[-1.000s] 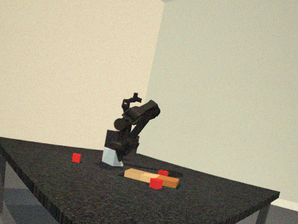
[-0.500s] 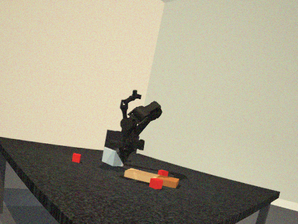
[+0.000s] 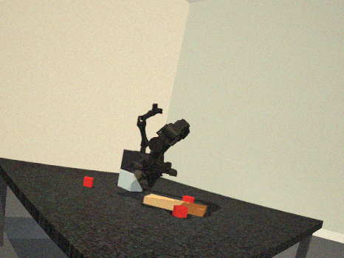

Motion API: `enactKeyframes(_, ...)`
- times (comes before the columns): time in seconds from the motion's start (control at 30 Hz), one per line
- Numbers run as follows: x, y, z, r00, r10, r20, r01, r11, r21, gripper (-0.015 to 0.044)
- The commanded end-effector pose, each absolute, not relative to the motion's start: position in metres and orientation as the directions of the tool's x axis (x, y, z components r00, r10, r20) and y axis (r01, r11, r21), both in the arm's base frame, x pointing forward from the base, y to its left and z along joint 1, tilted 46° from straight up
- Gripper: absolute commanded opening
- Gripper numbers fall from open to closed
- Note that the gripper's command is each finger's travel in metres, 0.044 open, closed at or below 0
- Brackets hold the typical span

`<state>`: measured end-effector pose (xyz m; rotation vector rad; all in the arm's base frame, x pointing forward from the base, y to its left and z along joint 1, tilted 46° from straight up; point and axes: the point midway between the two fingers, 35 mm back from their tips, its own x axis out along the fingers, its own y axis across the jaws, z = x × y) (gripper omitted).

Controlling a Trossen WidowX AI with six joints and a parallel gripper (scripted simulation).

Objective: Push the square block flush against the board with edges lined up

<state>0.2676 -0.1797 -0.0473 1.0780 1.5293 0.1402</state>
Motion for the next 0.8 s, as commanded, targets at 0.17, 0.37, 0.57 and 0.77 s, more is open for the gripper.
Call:
enactKeyframes(0.17,0.296,-0.178,-0.045,0.125,0.689,-0.713,0.764,0.392,0.513,0.0)
enactKeyframes(0.37,0.313,-0.177,-0.043,0.125,0.693,-0.71,0.877,0.258,0.406,0.0)
enactKeyframes(0.57,0.331,-0.175,-0.041,0.124,0.698,-0.706,0.953,0.114,0.28,0.0)
enactKeyframes(0.77,0.335,-0.174,-0.04,0.124,0.699,-0.705,0.966,0.078,0.247,0.0)
